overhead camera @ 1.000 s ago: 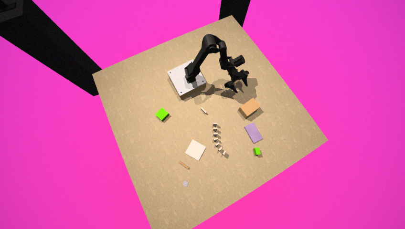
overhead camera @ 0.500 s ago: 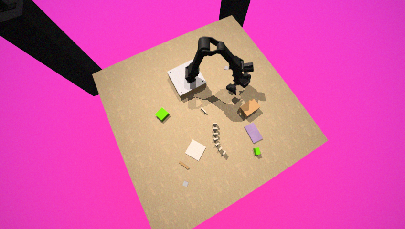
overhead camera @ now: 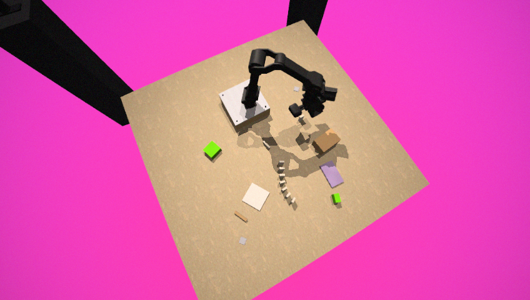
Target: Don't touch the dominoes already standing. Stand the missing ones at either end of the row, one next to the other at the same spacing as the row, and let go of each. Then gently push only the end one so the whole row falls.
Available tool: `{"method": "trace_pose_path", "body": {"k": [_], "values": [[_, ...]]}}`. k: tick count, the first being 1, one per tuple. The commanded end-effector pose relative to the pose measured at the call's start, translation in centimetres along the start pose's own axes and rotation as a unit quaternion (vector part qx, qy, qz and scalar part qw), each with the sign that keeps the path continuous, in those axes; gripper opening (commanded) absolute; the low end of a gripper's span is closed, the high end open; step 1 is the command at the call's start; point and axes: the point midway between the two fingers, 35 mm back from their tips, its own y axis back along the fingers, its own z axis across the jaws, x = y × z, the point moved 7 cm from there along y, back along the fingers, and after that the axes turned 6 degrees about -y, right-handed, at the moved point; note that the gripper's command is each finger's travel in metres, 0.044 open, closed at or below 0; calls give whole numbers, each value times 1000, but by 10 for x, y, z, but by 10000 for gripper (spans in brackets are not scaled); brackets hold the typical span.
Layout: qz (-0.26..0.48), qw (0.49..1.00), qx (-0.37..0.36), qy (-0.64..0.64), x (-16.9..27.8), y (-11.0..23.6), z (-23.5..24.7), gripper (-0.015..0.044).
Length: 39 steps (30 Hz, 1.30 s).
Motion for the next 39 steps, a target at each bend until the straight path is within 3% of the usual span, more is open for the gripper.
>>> {"method": "trace_pose_path", "body": {"k": [1,4,10,29,39], "values": [[17,1000,0,-8,1,5,-3,440],[17,1000,0,-8,1,-2,-2,440],[17,1000,0,-7,3,-58,-3,440],[17,1000,0,-7,4,-75,-3,440],[17,1000,0,-7,4,-75,-3,177]]}}
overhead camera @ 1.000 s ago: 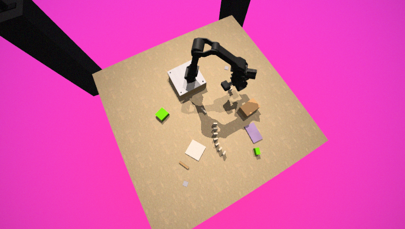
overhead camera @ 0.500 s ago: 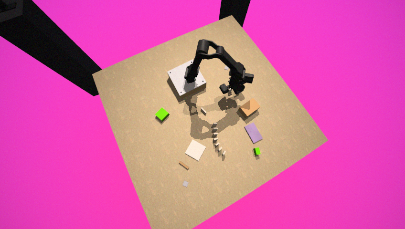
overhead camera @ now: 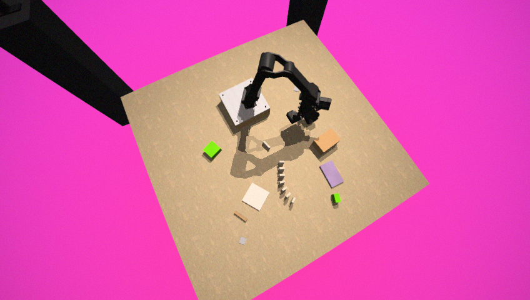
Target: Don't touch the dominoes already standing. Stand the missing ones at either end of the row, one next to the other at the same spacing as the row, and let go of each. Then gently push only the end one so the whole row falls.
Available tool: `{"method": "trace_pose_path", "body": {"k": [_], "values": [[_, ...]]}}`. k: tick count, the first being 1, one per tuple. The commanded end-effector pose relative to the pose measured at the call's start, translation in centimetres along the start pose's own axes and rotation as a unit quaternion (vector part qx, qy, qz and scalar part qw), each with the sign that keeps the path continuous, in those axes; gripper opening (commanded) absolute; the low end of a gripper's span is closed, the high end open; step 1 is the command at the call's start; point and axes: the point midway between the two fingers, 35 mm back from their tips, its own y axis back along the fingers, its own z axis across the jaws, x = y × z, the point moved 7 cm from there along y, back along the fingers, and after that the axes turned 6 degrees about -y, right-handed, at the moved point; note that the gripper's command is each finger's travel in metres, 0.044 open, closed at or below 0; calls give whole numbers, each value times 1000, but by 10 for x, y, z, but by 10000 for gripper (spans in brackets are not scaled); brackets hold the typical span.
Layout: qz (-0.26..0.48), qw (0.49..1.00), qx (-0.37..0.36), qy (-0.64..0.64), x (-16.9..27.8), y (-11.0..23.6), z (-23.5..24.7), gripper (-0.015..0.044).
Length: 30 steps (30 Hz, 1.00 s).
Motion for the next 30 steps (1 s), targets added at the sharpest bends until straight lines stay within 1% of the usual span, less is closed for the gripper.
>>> {"method": "trace_pose_path", "body": {"k": [1,3,13,15,20,22,28,30], "values": [[4,1000,2,2,1,-2,-1,151],[4,1000,2,2,1,-2,-1,107],[4,1000,2,2,1,0,0,107],[4,1000,1,1,-2,21,4,107],[2,1000,0,0,-4,106,5,107],[1,1000,0,0,-2,130,1,107],[1,1000,0,-2,-3,134,-1,107],[0,1000,0,-21,-20,133,-10,107]]}}
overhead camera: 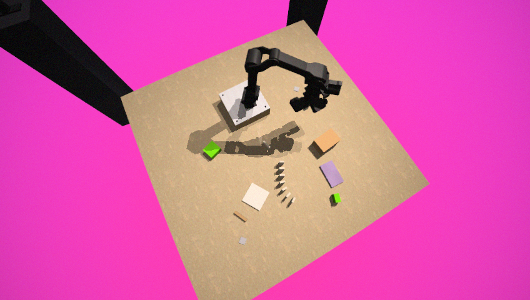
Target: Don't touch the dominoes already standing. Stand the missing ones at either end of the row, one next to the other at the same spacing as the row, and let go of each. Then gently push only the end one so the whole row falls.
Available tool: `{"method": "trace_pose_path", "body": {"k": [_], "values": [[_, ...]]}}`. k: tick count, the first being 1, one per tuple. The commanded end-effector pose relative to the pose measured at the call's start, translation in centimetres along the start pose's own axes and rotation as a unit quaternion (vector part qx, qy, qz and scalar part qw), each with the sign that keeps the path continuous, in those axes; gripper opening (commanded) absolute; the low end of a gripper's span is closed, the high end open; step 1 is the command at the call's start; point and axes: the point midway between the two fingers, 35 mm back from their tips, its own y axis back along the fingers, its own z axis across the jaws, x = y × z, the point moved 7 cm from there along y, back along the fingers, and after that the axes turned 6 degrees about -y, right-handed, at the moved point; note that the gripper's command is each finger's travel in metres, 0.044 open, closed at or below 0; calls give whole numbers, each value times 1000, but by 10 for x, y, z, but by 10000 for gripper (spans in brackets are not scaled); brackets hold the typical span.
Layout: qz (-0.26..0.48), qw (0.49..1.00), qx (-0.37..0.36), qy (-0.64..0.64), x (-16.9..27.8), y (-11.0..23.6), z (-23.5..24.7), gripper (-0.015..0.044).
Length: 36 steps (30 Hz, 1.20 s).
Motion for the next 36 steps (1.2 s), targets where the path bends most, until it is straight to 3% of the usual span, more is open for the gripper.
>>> {"method": "trace_pose_path", "body": {"k": [1,9,16,21,36], "values": [[0,999,3,-33,-28,1,-18,107],[-2,989,7,-148,-112,1,-102,107],[-3,971,11,-239,-153,5,-189,107],[-4,970,11,-241,-155,1,-192,107],[-4,970,11,-241,-161,-85,-193,107]]}}
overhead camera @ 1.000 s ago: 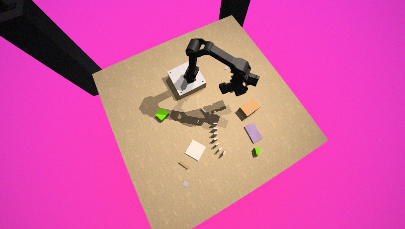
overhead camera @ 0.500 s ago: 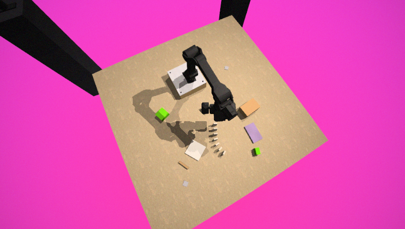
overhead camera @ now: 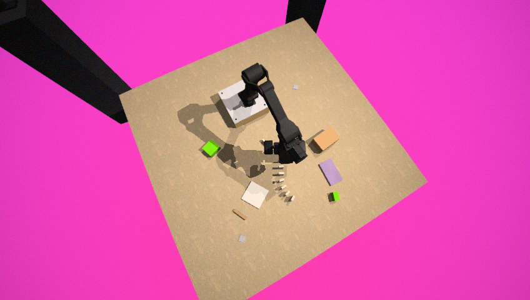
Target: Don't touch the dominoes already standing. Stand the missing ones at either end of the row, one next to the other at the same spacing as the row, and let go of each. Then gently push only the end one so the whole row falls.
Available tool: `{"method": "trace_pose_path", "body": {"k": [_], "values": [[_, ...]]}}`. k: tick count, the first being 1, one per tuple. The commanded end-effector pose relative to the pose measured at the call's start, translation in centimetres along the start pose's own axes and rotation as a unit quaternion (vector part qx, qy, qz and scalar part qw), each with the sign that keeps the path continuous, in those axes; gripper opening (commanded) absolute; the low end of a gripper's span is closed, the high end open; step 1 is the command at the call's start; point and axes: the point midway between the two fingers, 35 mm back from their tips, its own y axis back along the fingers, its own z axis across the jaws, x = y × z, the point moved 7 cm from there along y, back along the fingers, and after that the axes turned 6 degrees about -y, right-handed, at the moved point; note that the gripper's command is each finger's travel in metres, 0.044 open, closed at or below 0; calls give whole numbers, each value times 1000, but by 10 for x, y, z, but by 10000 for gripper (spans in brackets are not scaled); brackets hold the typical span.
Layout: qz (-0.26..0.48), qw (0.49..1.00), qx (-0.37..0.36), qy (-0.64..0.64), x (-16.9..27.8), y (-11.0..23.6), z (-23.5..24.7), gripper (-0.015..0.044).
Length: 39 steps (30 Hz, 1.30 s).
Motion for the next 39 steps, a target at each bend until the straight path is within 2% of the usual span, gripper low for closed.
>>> {"method": "trace_pose_path", "body": {"k": [1,8,22,34,35,39], "values": [[9,1000,3,1,3,-27,-2,107],[9,1000,4,1,8,-62,-6,107],[9,1000,4,1,8,-63,-6,107],[9,1000,4,1,8,-63,-6,422],[9,1000,4,1,8,-63,-6,440],[8,1000,4,1,6,-51,-5,440]]}}
